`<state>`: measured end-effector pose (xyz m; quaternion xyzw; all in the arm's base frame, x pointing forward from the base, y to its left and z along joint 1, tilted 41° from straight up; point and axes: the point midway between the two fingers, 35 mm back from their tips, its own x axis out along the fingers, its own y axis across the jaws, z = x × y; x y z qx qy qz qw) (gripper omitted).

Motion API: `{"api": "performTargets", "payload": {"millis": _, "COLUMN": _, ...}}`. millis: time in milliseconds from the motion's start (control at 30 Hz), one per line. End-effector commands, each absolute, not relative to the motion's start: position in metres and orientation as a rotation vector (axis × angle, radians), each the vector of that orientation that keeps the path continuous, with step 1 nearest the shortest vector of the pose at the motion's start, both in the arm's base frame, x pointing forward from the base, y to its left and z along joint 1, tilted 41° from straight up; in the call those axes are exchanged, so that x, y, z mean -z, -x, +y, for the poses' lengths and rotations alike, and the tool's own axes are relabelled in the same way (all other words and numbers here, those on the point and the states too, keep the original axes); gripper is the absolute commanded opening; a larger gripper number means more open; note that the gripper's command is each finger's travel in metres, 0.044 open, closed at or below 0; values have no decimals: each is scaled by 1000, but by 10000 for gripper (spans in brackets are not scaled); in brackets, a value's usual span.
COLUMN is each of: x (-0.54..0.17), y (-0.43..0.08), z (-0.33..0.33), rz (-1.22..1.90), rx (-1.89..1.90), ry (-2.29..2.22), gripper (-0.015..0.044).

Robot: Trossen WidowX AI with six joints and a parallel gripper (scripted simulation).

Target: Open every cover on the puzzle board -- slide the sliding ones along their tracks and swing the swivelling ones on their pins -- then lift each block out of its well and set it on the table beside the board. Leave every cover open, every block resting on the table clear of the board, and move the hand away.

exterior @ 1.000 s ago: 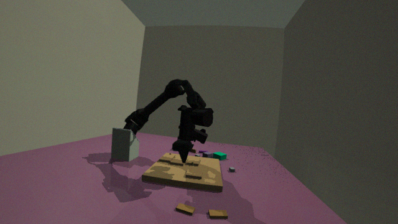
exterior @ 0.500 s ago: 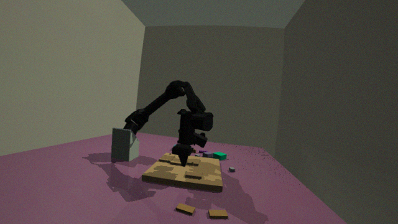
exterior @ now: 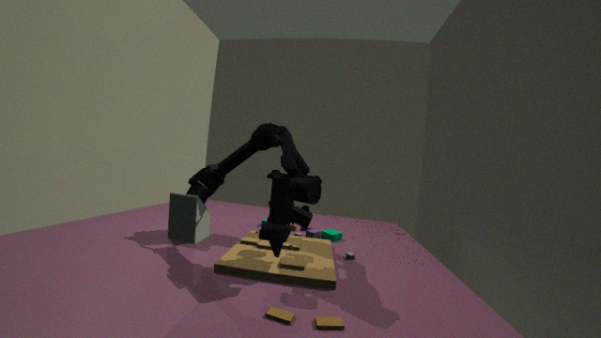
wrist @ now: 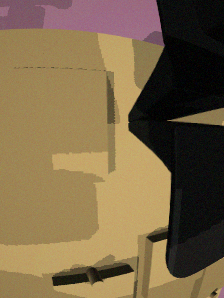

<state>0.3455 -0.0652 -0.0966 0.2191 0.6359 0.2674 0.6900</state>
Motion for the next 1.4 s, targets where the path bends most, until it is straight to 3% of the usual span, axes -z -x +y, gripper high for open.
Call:
{"api": "performTargets", "payload": {"millis": 0, "x": 101, "y": -344, "z": -61, "rz": 1426, "rx": -598, "ry": -500, "gripper": 0}}
{"api": "performTargets", "payload": {"millis": 1367, "x": 105, "y": -374, "z": -58, "rz": 1425, "rx": -599, "ry": -499, "gripper": 0}}
